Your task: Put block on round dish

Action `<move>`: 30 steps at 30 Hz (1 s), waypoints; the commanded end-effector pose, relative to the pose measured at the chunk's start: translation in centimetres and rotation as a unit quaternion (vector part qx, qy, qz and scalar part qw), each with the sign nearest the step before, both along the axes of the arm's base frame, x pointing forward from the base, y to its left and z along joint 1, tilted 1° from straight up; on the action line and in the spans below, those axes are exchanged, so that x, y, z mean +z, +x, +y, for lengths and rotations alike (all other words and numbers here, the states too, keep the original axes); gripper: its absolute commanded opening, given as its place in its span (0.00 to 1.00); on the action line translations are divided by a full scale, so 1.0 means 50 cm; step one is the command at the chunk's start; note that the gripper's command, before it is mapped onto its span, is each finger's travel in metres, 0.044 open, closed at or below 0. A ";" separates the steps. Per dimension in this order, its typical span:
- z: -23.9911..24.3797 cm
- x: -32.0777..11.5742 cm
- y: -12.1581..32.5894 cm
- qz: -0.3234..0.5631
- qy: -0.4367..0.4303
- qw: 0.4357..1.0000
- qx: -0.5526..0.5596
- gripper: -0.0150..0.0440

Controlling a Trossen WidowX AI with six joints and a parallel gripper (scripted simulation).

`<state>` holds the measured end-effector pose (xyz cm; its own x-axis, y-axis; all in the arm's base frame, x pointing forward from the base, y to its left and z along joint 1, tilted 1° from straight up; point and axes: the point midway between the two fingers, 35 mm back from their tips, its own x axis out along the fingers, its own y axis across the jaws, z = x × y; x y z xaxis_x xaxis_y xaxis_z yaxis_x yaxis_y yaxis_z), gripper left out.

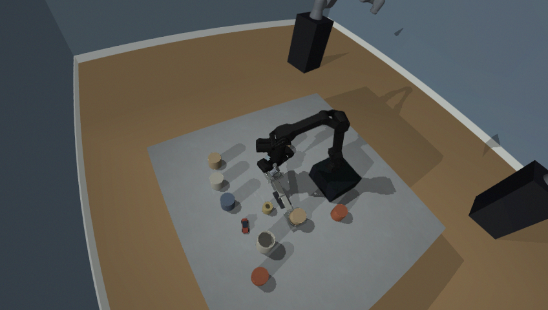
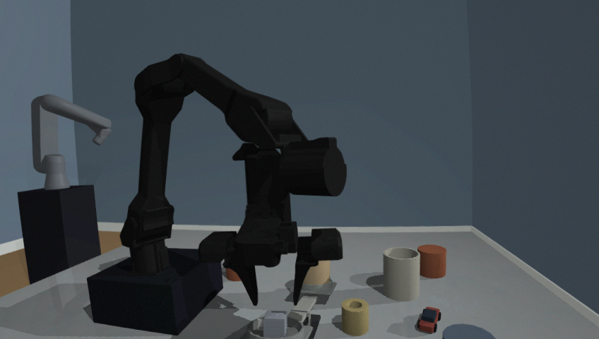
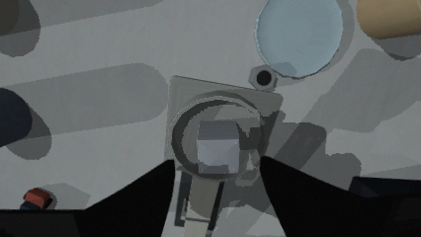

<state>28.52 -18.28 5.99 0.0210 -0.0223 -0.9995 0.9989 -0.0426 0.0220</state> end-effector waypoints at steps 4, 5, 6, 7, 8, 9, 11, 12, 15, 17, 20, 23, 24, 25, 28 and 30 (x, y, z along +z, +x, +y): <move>0.003 -0.029 -0.003 0.006 0.006 1.000 -0.001 0.69; 0.003 -0.032 -0.003 0.005 0.006 1.000 -0.001 0.69; 0.003 -0.035 -0.003 0.005 0.006 1.000 -0.001 0.69; 0.003 -0.038 -0.003 0.005 0.006 1.000 -0.001 0.69; 0.003 -0.042 -0.003 0.005 0.006 1.000 -0.001 0.69; 0.003 -0.045 -0.003 0.005 0.006 1.000 -0.001 0.69; 0.003 -0.052 -0.003 0.005 0.006 1.000 -0.001 0.69; 0.003 -0.055 -0.003 0.005 0.006 1.000 -0.001 0.69; 0.003 -0.065 -0.003 0.005 0.005 1.000 -0.002 0.69; 0.003 -0.071 -0.003 0.005 0.005 1.000 -0.002 0.69; 0.003 -0.079 -0.003 0.005 0.005 1.000 -0.002 0.69; 0.003 -0.079 -0.003 0.005 0.005 1.000 -0.002 0.65; 0.003 -0.079 -0.003 0.005 0.005 1.000 -0.002 0.61; 0.003 -0.079 -0.003 0.005 0.005 1.000 -0.002 0.56; 0.003 -0.079 -0.003 0.005 0.005 1.000 -0.002 0.49; 0.003 -0.079 -0.003 0.005 0.005 1.000 -0.002 0.47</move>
